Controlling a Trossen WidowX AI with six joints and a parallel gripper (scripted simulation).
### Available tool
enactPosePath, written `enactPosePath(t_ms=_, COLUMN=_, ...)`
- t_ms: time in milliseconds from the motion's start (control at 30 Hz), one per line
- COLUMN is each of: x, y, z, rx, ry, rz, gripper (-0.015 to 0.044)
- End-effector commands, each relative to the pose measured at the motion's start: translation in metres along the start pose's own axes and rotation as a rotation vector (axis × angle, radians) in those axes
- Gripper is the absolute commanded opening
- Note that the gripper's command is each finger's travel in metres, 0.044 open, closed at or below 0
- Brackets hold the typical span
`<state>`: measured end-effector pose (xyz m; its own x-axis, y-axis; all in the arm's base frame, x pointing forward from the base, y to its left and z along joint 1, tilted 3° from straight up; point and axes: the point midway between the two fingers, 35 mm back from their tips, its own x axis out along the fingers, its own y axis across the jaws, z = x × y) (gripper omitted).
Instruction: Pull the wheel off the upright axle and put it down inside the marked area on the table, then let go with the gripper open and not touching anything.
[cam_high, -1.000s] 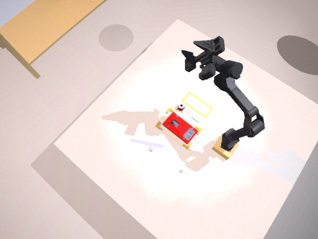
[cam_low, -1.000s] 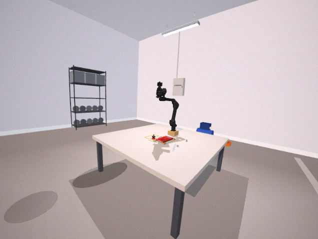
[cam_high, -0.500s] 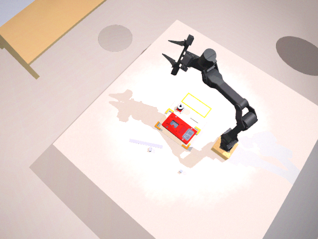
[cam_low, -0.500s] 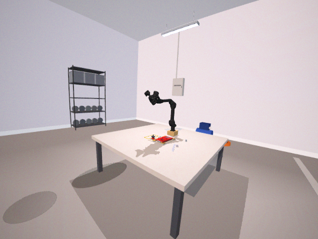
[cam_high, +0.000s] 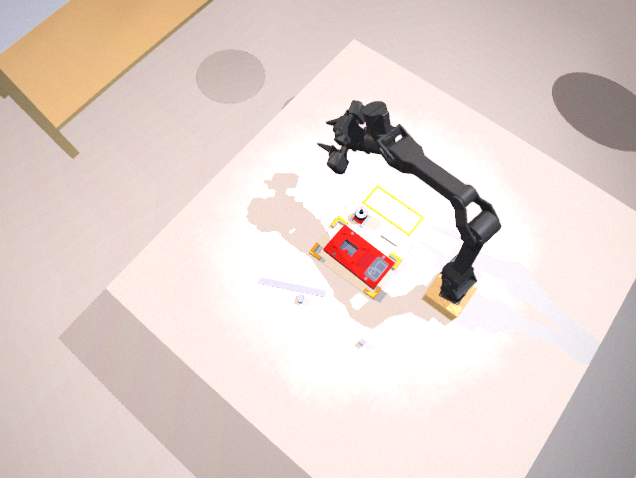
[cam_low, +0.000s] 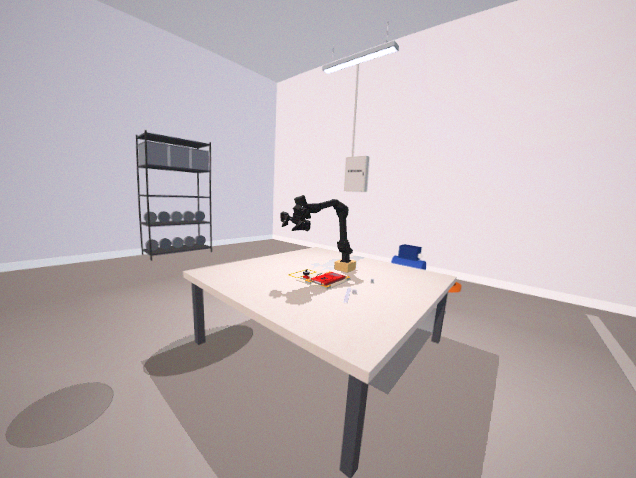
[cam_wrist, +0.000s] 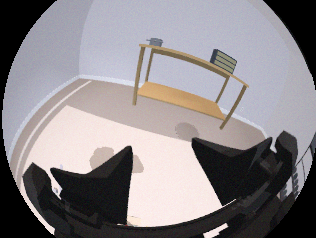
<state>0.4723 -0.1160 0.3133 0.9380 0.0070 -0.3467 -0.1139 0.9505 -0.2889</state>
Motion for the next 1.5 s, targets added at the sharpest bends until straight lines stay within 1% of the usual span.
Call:
enactPosePath(t_ms=0, x=0.011, y=0.012, z=-0.034, rx=0.099, ry=0.156, rz=0.027, gripper=0.0300)
enactPosePath(t_ms=167, x=0.016, y=0.033, z=-0.087, rx=0.220, ry=0.401, rz=0.051, gripper=0.0300)
enactPosePath(t_ms=300, x=0.010, y=0.050, z=-0.130, rx=0.299, ry=0.620, rz=0.060, gripper=0.0300)
enactPosePath(t_ms=567, x=-0.027, y=0.081, z=-0.201, rx=0.385, ry=1.074, rz=0.055, gripper=0.0300)
enactPosePath(t_ms=633, x=-0.035, y=0.085, z=-0.210, rx=0.389, ry=1.146, rz=0.052, gripper=0.0300)
enactPosePath(t_ms=1100, x=-0.041, y=0.096, z=-0.214, rx=0.390, ry=1.156, rz=0.053, gripper=0.0300)
enactPosePath(t_ms=1200, x=-0.035, y=0.099, z=-0.225, rx=0.390, ry=1.156, rz=0.053, gripper=0.0300)
enactPosePath(t_ms=1467, x=-0.012, y=0.112, z=-0.273, rx=0.390, ry=1.156, rz=0.053, gripper=0.0300)
